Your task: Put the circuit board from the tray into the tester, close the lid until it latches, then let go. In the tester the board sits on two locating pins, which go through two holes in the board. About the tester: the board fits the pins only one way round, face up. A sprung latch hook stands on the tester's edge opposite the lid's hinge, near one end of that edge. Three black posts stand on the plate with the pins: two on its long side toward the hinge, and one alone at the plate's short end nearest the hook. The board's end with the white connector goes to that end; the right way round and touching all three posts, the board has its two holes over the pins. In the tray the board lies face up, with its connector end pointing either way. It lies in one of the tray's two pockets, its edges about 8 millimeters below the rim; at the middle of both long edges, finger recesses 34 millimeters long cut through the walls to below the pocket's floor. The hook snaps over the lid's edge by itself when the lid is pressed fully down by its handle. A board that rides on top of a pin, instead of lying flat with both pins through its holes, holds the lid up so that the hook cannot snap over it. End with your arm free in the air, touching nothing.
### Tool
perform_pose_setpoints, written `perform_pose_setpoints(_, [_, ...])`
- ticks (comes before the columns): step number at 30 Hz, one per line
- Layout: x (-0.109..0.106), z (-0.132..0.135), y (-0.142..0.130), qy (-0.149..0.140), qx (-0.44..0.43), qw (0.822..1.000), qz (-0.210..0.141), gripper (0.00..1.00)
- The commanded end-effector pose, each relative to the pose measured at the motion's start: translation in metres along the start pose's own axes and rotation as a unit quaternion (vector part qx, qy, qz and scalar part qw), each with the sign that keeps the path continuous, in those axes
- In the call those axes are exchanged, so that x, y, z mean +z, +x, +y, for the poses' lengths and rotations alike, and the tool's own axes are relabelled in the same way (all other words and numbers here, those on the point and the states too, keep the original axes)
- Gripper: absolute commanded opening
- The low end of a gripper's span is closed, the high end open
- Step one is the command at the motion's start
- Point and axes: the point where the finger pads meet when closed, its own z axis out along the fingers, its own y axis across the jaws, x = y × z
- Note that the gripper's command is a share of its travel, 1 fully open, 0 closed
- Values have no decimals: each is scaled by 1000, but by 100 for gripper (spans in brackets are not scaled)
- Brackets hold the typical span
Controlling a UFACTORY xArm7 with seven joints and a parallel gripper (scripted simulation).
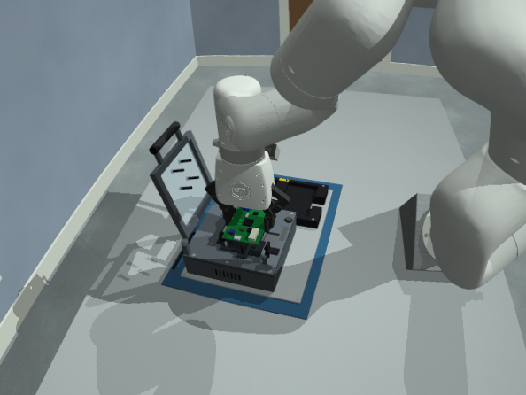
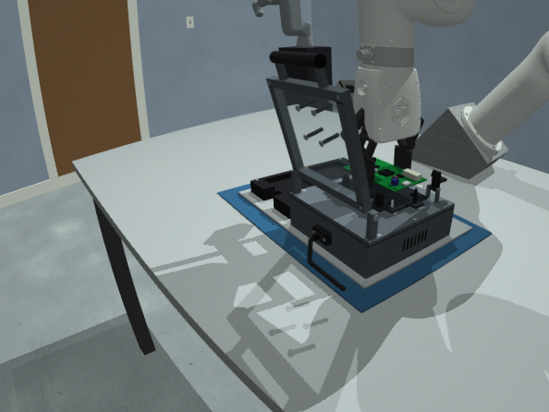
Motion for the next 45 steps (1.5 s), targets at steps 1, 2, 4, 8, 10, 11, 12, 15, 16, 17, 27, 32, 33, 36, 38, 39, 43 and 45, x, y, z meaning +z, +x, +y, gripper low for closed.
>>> perform_pose_setpoints(1, [1,-2,1,2,0,1000,1,79])
perform_pose_setpoints(2, [3,-2,1,2,0,1000,1,79])
perform_pose_setpoints(4, [5,-2,1,2,0,1000,1,79])
perform_pose_setpoints(8, [7,-2,1,2,0,1000,1,79])
perform_pose_setpoints(10, [8,-2,1,2,0,1000,1,79])
perform_pose_setpoints(11, [8,-2,1,2,0,1000,1,79])
perform_pose_setpoints(12, [8,-2,1,2,0,1000,1,79])
perform_pose_setpoints(15, [8,-2,1,2,0,1000,1,79])
perform_pose_setpoints(16, [8,-2,1,2,0,1000,1,79])
perform_pose_setpoints(17, [8,-2,1,2,0,1000,1,79])
perform_pose_setpoints(27, [8,-2,1,2,0,1000,1,79])
perform_pose_setpoints(32, [8,-2,1,2,0,1000,1,79])
perform_pose_setpoints(33, [8,-2,1,2,0,1000,1,79])
perform_pose_setpoints(36, [8,-2,1,2,0,1000,1,79])
perform_pose_setpoints(38, [8,-2,1,2,0,1000,1,79])
perform_pose_setpoints(39, [8,-2,1,2,0,1000,1,79])
perform_pose_setpoints(43, [8,-2,1,2,0,1000,1,79])
perform_pose_setpoints(45, [8,-2,1,2,0,1000,1,79])
